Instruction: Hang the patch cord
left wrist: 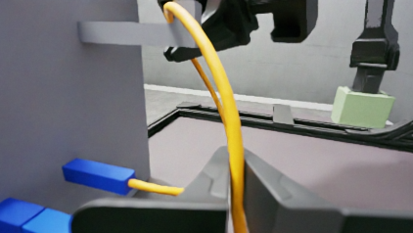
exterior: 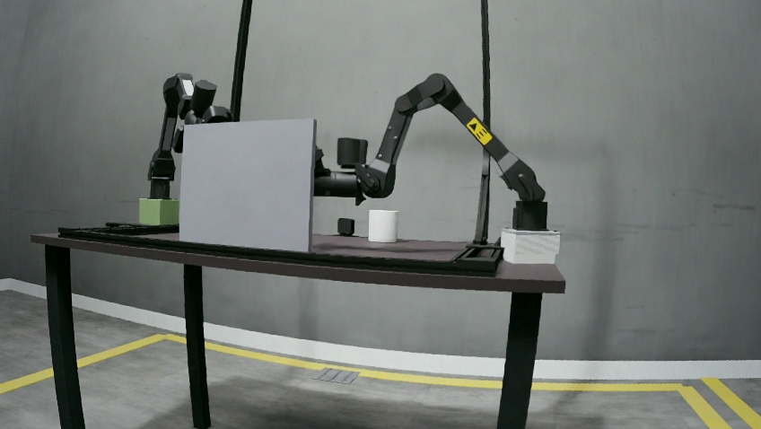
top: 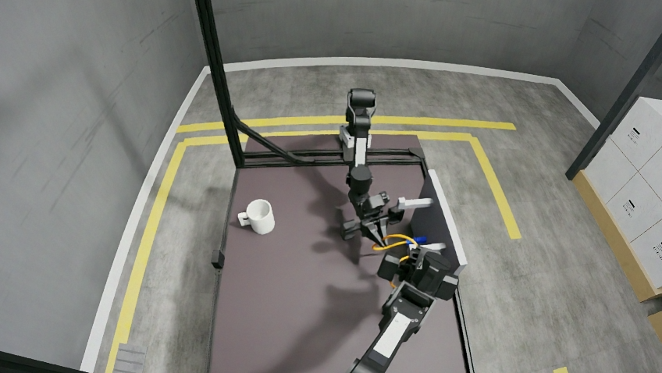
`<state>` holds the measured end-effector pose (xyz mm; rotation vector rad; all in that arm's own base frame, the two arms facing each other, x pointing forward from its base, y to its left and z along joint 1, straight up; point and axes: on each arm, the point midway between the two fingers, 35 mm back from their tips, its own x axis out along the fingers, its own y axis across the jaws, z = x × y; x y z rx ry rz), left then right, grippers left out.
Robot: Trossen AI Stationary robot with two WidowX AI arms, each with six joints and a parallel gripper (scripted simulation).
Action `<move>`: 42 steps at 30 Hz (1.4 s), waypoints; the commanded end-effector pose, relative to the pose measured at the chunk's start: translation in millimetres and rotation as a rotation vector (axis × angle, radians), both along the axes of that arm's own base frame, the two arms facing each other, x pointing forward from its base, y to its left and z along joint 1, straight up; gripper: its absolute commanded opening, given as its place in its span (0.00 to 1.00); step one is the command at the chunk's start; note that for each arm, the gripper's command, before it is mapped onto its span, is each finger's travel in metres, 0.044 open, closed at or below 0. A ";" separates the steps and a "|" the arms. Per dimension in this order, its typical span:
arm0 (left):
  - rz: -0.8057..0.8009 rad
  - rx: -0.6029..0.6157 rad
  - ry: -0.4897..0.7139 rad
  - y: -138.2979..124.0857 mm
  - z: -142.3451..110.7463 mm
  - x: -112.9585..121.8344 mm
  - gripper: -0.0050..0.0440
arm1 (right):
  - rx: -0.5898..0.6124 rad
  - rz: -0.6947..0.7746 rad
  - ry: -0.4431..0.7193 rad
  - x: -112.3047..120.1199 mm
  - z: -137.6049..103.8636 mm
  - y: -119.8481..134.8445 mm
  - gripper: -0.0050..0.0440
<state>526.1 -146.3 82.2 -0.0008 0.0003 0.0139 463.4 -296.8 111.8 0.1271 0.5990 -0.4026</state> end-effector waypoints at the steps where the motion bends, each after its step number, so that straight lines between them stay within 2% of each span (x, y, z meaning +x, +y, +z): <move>1: 0.000 -0.008 -0.023 0.1 12.2 1.5 0.15 | -0.017 0.000 -0.021 0.8 12.8 -1.2 0.18; 42: 0.003 -0.019 -0.030 -0.2 18.2 4.1 0.15 | -0.017 0.000 -0.021 0.8 12.8 -1.2 0.18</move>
